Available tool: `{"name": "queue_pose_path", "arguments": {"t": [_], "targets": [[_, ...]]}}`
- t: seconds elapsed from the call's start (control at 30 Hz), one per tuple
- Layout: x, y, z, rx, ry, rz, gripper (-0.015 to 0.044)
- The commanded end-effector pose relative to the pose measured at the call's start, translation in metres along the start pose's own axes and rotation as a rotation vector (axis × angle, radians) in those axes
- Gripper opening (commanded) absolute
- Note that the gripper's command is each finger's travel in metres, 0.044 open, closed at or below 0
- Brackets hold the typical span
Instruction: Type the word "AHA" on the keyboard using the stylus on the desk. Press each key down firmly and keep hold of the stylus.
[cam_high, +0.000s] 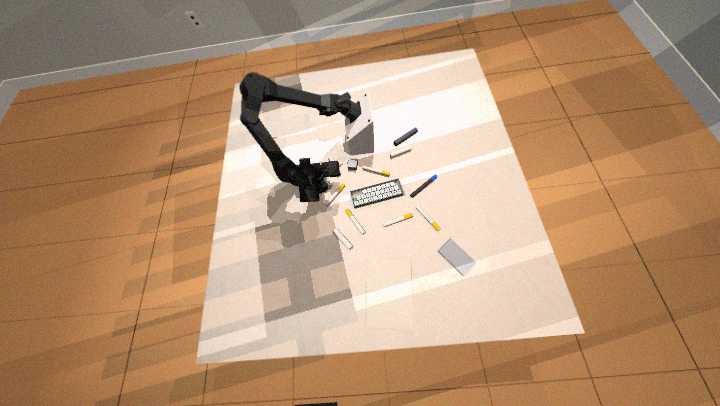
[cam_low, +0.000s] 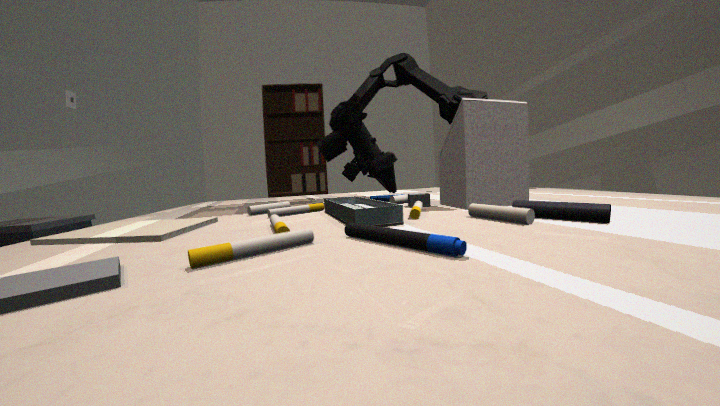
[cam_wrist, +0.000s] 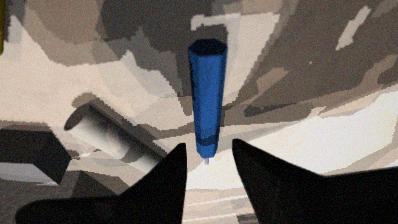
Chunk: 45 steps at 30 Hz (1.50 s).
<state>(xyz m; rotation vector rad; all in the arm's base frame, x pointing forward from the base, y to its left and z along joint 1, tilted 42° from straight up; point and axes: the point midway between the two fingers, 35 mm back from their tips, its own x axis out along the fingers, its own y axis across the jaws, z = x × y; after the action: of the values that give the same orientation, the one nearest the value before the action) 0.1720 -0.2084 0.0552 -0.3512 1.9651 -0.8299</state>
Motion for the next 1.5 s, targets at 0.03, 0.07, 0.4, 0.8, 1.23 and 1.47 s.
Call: {"name": "queue_pose_path", "arguments": {"t": [0.03, 0.07, 0.4, 0.8, 1.23, 1.47], "targets": [[0.005, 0.000, 0.002, -0.006, 0.003, -0.006, 0.0150], [0.005, 0.000, 0.002, -0.006, 0.003, -0.006, 0.0150], [0.011, 0.000, 0.005, -0.006, 0.003, -0.006, 0.0150], [0.013, 0.000, 0.007, 0.000, 0.001, -0.001, 0.0097], [0.012, 0.000, 0.007, -0.001, 0.001, 0.000, 0.0000], [-0.016, 0.000, -0.008, -0.002, 0.000, 0.001, 0.0000]]}}
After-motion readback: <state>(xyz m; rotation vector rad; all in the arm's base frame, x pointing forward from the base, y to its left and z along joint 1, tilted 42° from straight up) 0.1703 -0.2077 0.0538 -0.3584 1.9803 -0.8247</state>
